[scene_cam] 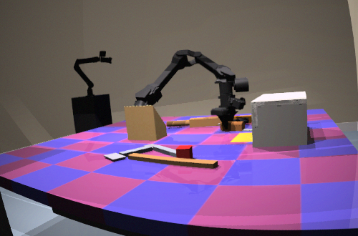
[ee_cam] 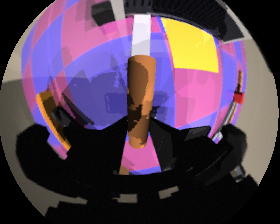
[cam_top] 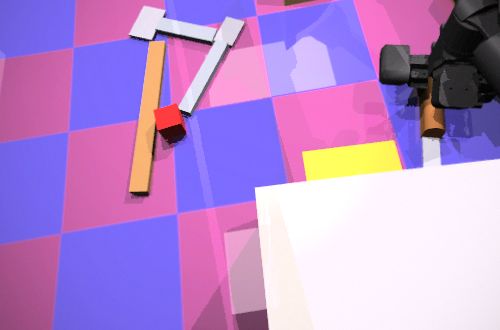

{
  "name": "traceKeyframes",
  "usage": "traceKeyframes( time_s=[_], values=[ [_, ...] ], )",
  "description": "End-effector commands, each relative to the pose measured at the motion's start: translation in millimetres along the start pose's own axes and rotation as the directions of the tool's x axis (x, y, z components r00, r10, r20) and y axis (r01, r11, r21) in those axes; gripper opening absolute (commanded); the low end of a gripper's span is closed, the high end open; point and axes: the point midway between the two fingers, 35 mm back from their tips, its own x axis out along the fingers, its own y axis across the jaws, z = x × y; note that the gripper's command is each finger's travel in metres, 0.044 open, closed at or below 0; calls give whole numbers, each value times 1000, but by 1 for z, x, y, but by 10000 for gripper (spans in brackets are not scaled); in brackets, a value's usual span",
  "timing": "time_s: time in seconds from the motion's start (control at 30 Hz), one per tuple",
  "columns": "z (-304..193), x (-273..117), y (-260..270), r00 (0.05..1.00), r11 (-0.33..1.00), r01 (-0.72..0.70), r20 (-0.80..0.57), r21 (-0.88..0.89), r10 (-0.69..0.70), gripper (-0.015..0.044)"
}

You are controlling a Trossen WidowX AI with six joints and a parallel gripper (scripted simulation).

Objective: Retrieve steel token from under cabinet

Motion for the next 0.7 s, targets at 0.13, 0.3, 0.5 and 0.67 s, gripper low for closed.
traceKeyframes(
  time_s=[0.13,0.3,0.5,0.67],
  values=[
    [11,0,0,1000,1000,-2,1,-3,2,0],
    [16,0,0,1000,1000,-2,2,-4,2,0],
    [23,0,-1,1000,1000,-2,2,-4,2,0],
    [28,0,-1,1000,1000,-2,2,-4,2,0]
  ],
)
